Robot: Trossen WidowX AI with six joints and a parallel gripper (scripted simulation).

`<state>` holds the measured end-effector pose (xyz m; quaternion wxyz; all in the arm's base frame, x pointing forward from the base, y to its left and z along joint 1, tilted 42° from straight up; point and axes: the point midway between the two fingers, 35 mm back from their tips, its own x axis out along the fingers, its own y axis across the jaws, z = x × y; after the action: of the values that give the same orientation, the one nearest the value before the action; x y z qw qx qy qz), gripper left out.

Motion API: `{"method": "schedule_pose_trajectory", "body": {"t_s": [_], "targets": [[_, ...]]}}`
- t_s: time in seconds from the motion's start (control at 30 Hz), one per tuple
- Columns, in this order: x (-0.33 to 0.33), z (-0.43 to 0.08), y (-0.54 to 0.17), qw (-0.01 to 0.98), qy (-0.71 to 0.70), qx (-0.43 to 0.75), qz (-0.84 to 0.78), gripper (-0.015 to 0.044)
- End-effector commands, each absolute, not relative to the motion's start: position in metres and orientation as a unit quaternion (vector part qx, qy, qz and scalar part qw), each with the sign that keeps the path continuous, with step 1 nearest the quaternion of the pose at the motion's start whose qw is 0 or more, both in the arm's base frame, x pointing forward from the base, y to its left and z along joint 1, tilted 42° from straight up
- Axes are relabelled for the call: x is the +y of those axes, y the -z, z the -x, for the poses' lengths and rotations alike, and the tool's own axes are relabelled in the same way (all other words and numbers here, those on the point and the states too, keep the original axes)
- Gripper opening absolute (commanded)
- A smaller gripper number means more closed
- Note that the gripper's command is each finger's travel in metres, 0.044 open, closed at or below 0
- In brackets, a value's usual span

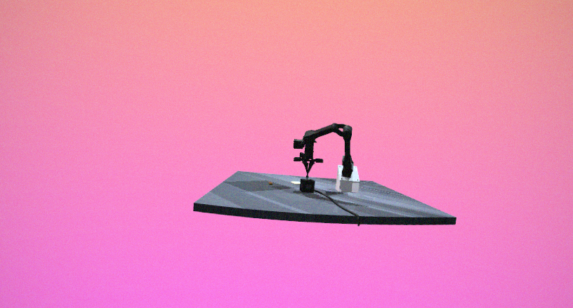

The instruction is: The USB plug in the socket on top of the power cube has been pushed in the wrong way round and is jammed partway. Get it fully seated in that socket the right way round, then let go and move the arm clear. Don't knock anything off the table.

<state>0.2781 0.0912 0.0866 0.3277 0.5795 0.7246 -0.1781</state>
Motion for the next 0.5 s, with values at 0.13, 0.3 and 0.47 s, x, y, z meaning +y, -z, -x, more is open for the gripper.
{"method": "schedule_pose_trajectory", "body": {"t_s": [0.13, 0.3, 0.47], "targets": [[0.0921, -0.2783, -0.0859, 0.326, 0.178, 0.724, -0.582, 0.0], [0.0925, -0.2782, -0.0854, 0.326, 0.178, 0.724, -0.582, 0.0], [0.0929, -0.2782, -0.085, 0.326, 0.178, 0.724, -0.582, 0.0]]}}
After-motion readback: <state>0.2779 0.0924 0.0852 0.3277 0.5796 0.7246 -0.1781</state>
